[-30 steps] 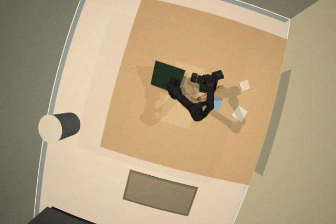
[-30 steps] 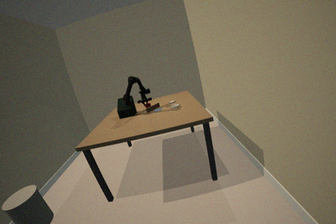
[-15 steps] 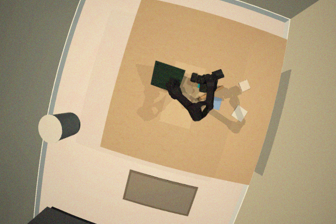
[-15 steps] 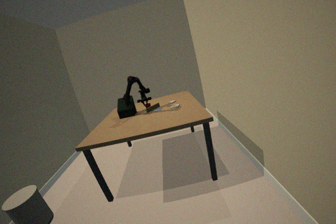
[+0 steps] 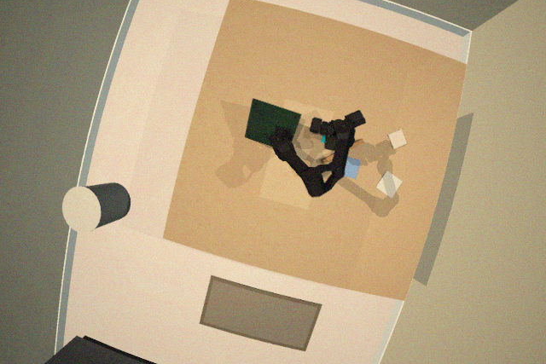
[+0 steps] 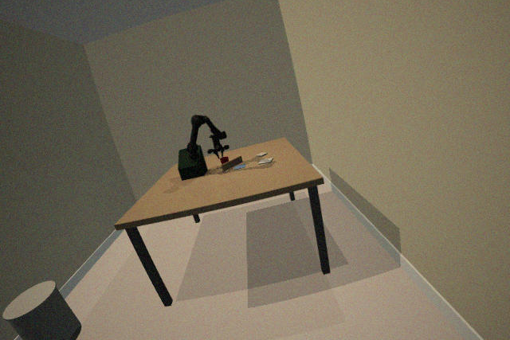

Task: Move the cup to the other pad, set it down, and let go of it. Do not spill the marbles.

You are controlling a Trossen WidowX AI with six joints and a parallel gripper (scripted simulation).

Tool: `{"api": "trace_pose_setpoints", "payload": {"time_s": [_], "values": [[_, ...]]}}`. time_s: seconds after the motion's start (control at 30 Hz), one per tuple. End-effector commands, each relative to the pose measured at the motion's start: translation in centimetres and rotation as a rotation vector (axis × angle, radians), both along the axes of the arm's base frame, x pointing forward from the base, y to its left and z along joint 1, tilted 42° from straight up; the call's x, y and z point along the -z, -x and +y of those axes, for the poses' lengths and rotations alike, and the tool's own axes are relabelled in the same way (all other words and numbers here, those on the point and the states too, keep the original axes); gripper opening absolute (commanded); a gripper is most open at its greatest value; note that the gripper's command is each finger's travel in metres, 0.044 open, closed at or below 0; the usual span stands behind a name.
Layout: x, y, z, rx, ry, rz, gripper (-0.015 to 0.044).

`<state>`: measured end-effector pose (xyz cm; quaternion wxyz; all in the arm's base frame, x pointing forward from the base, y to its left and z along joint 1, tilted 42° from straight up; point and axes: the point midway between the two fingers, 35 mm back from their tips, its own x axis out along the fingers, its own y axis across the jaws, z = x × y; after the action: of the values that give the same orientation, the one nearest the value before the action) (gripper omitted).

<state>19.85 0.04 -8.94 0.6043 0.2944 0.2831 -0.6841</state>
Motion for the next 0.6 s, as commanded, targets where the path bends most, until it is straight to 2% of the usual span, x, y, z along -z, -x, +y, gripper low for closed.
{"api": "trace_pose_setpoints", "payload": {"time_s": [0.0, 0.33, 0.57], "values": [[-0.57, -0.26, 0.61, 0.003, -0.007, -0.01, 0.0128], [-1.52, 0.01, 1.2, 0.002, -0.005, -0.008, 0.0128], [-1.18, 0.07, 0.91, -0.002, 0.001, -0.001, 0.0312]]}}
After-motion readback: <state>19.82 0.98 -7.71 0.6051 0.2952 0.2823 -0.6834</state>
